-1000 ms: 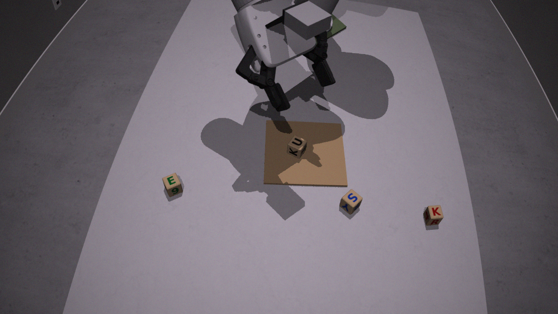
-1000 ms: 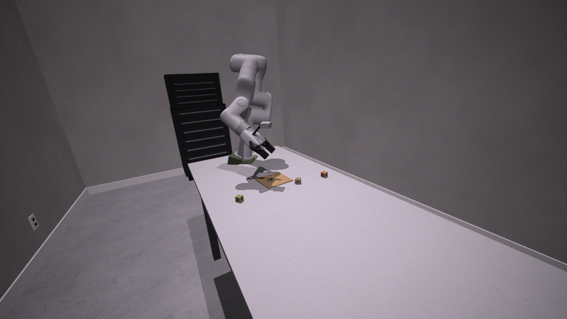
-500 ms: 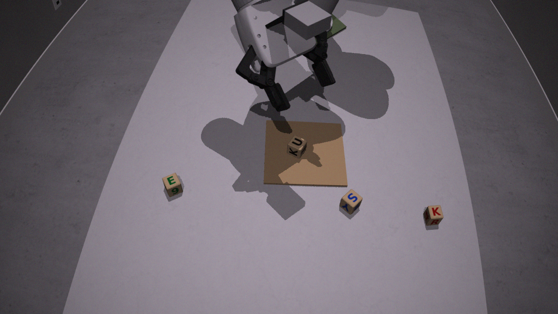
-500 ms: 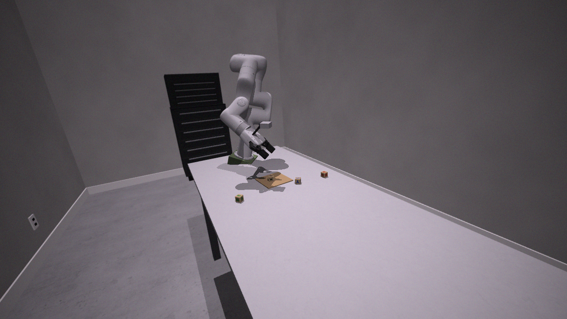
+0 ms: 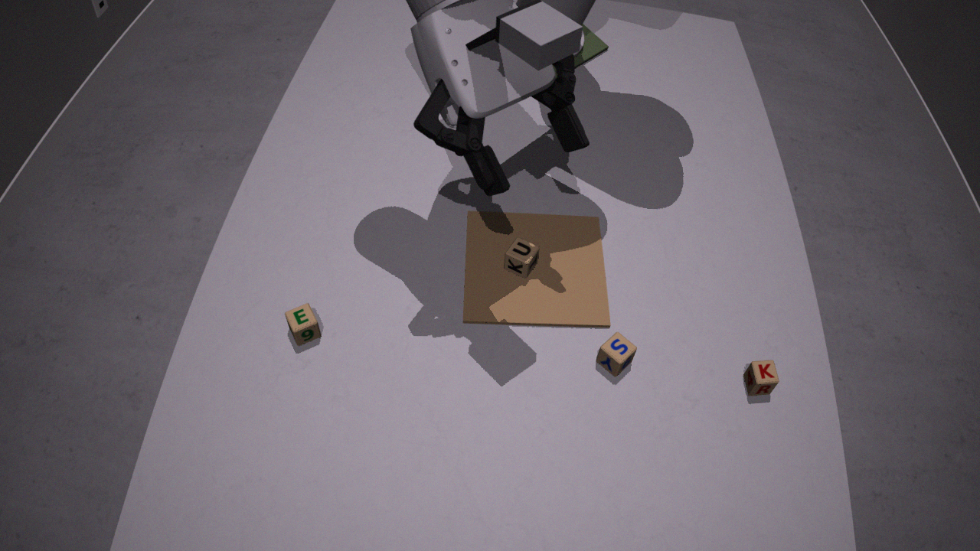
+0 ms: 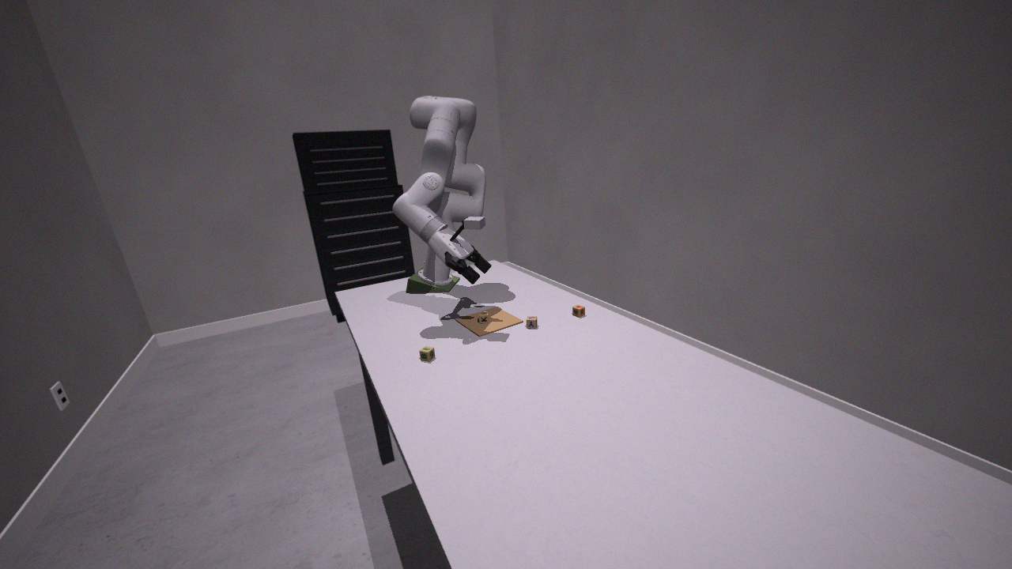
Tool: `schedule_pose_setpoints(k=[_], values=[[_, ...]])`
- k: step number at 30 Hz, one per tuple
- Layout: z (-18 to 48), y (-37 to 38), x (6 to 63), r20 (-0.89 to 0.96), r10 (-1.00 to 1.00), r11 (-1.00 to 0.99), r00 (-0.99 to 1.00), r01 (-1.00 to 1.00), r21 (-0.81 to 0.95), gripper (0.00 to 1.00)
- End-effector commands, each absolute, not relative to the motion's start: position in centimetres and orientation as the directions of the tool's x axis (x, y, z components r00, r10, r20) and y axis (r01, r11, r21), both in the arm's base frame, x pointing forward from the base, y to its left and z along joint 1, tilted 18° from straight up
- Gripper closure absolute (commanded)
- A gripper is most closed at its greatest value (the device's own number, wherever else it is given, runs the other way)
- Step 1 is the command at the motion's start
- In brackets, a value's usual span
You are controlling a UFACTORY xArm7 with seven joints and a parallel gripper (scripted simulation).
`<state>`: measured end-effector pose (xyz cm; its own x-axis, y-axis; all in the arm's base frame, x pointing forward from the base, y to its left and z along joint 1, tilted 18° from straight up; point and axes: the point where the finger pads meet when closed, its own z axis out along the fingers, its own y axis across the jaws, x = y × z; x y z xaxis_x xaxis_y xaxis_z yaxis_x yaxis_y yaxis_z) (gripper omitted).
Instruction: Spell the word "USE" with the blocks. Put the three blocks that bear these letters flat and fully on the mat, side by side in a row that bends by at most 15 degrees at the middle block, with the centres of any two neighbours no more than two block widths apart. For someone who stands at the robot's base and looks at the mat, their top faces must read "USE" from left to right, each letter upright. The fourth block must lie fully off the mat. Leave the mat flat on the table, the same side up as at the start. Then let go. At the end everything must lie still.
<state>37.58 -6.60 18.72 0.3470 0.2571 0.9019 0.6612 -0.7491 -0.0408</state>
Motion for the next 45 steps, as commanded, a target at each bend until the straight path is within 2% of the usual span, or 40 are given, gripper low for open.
schedule_pose_setpoints(k=[1, 33, 35, 45], values=[[18.8, -6.7, 37.6, 0.902, 0.258, -0.75, 0.345, 0.661, -0.038, 0.0], [19.6, -9.3, 39.4, 0.914, 0.24, -0.748, 0.327, 0.662, -0.04, 0.0], [19.9, -12.5, 41.3, 0.923, 0.225, -0.748, 0.313, 0.662, -0.042, 0.0], [19.9, -12.5, 41.3, 0.923, 0.225, -0.748, 0.313, 0.662, -0.042, 0.0]])
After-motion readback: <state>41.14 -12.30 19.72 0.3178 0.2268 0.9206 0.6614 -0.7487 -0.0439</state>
